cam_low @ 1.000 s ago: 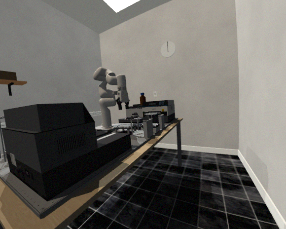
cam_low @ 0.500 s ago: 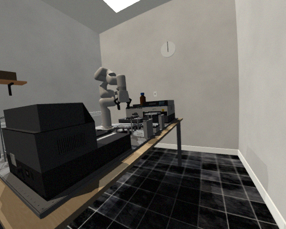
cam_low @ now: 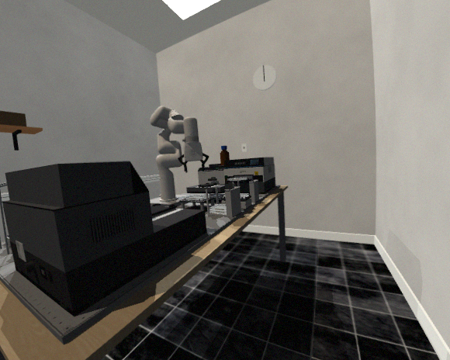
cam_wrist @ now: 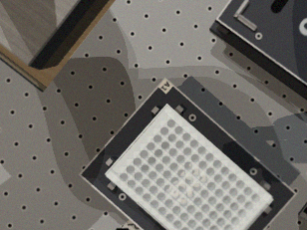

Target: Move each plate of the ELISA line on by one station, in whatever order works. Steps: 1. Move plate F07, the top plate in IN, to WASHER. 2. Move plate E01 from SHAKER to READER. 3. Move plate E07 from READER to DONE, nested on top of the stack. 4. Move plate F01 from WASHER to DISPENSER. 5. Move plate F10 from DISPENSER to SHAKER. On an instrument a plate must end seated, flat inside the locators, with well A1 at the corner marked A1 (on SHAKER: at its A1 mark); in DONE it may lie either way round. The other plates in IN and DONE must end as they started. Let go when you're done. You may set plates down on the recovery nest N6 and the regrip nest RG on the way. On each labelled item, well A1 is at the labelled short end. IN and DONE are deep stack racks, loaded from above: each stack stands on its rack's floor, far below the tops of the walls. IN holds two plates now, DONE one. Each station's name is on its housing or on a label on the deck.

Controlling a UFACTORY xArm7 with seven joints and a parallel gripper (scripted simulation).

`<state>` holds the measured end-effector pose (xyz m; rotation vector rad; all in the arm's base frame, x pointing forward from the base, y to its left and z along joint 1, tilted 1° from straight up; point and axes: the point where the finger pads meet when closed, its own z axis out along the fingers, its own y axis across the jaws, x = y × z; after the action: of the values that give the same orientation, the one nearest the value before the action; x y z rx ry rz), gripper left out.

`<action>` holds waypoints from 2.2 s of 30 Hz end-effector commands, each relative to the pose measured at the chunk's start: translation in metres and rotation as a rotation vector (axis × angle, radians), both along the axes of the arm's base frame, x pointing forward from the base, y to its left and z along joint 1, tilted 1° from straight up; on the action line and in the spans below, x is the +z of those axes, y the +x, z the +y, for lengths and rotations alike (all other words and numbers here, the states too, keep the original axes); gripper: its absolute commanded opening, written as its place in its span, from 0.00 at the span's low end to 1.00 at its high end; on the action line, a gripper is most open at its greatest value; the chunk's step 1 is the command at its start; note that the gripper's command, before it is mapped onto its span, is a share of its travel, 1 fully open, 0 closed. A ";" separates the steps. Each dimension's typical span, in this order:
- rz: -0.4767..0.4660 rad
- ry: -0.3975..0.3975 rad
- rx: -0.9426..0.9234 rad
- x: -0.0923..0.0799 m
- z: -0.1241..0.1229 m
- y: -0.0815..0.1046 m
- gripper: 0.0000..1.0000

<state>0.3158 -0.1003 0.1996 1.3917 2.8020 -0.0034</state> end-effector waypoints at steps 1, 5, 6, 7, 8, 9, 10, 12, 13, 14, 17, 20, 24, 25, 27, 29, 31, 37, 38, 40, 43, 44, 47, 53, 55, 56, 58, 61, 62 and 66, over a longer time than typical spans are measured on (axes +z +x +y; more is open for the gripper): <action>0.001 -0.005 -0.192 0.001 0.000 0.001 1.00; -0.001 -0.003 -0.352 0.001 0.000 0.001 1.00; -0.001 -0.003 -0.356 0.001 0.000 0.001 1.00; -0.002 -0.003 -0.396 0.001 0.000 0.001 1.00; -0.002 -0.003 -0.436 0.001 0.000 0.001 1.00; -0.003 -0.002 -0.476 0.001 0.000 0.001 1.00; -0.003 -0.002 -0.515 0.001 0.000 0.001 1.00; -0.004 -0.001 -0.555 0.001 0.000 0.001 1.00; -0.004 -0.001 -0.555 0.001 0.000 0.001 1.00; -0.004 -0.001 -0.595 0.001 0.000 0.001 1.00; -0.005 0.000 -0.715 0.001 0.000 0.001 1.00; -0.007 0.001 -0.835 0.001 0.000 0.001 1.00; -0.008 0.003 -0.959 0.001 0.000 0.001 1.00; -0.009 0.003 -0.999 0.001 0.000 0.001 1.00; -0.009 0.004 -1.079 0.001 0.000 0.001 1.00; -0.010 0.004 -1.080 0.001 0.000 0.001 1.00; -0.010 0.004 -1.120 0.001 0.000 0.001 1.00; -0.012 0.006 -1.322 0.001 0.000 0.001 1.00; -0.013 0.007 -1.362 0.001 0.000 0.001 1.00; -0.014 0.008 -1.442 0.001 0.000 0.001 1.00; -0.015 0.009 -1.562 0.001 0.000 0.001 1.00; -0.015 0.009 -1.564 0.001 0.000 0.001 1.00; -0.016 0.010 -1.604 0.001 0.000 0.001 1.00; -0.018 0.012 -1.805 0.001 0.000 0.001 1.00; -0.019 0.013 -1.885 0.001 0.000 0.001 1.00; -0.019 0.013 -1.925 0.001 0.000 0.001 1.00; -0.020 0.014 -2.005 0.001 0.000 0.001 1.00; -0.021 0.015 -2.087 0.001 0.000 0.001 1.00; -0.022 0.016 -2.127 0.001 0.000 0.001 1.00; -0.023 0.017 -2.207 0.001 0.000 0.001 1.00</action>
<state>0.3158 -0.1003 0.1995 3.1242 0.2082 0.0164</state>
